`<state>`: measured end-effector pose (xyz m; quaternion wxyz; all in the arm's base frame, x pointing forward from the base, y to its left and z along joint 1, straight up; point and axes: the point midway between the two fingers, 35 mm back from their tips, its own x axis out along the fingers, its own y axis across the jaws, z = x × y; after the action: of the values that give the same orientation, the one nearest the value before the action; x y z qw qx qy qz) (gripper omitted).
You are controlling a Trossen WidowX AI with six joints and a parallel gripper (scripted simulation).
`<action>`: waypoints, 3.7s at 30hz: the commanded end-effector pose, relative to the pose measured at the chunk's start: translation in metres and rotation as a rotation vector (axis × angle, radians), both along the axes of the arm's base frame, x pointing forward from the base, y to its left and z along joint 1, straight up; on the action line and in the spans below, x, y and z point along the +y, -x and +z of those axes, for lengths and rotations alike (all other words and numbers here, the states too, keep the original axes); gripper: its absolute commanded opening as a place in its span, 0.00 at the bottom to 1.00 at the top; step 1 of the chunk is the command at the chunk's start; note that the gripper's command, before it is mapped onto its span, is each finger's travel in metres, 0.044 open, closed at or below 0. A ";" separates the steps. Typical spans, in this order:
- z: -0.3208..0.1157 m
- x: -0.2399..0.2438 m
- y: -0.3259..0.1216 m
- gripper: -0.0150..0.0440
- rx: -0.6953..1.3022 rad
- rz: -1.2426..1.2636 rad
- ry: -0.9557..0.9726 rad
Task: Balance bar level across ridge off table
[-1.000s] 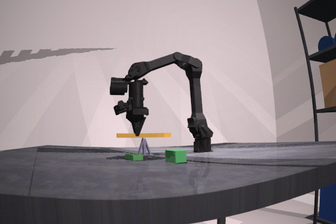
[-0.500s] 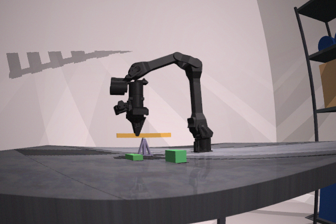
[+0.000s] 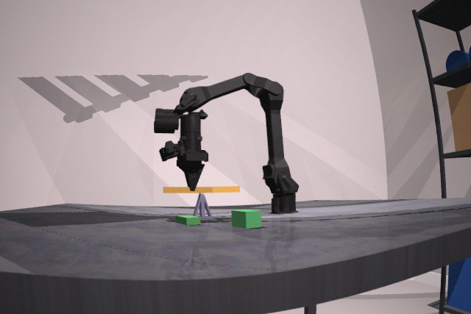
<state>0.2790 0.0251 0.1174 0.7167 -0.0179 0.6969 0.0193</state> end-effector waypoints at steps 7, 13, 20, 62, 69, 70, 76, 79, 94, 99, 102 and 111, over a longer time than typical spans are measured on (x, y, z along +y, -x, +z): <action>0.000 0.000 0.000 0.54 0.000 0.000 0.000; 0.000 0.000 0.000 0.54 0.000 0.000 0.000; 0.000 0.000 0.000 0.54 0.000 0.000 0.000; 0.000 0.000 0.000 0.88 0.000 0.000 0.000; 0.007 0.000 -0.001 1.00 -0.001 0.000 0.000; 0.016 0.000 -0.002 1.00 -0.001 0.000 0.000; 0.084 0.000 0.000 1.00 -0.003 0.000 -0.001; 0.100 0.000 0.003 1.00 -0.004 0.000 -0.001; 0.100 0.000 0.003 1.00 -0.004 0.000 -0.001; 0.100 0.000 0.003 1.00 -0.004 0.000 -0.001; 0.100 0.000 0.003 1.00 -0.004 0.000 -0.001; 0.100 0.000 0.003 1.00 -0.004 0.000 -0.001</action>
<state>0.2763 0.0248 0.2166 0.7184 -0.0177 0.6952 0.0194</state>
